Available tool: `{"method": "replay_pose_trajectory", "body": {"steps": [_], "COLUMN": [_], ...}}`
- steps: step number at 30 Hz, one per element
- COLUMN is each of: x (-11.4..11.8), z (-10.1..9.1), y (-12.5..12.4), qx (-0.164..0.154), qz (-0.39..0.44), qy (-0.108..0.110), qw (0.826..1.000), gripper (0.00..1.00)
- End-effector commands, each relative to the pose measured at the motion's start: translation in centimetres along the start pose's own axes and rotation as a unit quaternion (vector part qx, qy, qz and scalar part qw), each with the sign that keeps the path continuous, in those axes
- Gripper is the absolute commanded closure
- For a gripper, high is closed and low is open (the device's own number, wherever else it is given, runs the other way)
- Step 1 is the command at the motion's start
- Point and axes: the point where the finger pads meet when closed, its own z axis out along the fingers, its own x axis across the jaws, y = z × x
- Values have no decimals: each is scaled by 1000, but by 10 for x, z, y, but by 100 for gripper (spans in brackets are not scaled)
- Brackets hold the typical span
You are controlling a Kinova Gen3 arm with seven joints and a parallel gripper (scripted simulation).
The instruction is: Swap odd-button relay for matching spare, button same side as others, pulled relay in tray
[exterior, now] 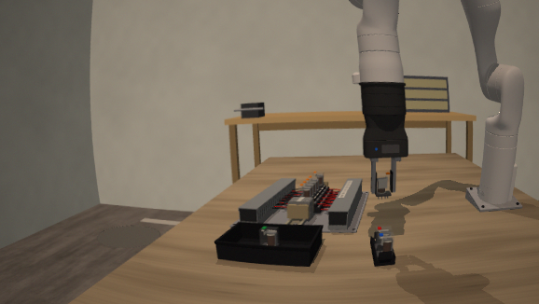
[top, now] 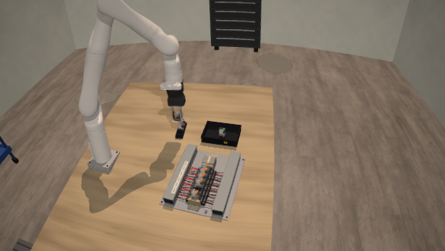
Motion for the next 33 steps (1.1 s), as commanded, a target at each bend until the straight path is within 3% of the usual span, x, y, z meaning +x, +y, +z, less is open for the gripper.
{"method": "replay_pose_trajectory", "body": {"steps": [1, 7, 33], "x": [0, 0, 0], "z": [0, 0, 0], "y": [0, 0, 0], "qx": [0, 0, 0], "qz": [0, 0, -183], "qy": [-1, -1, 0], "qw": [1000, 1000, 983], "gripper": [100, 100, 100]}}
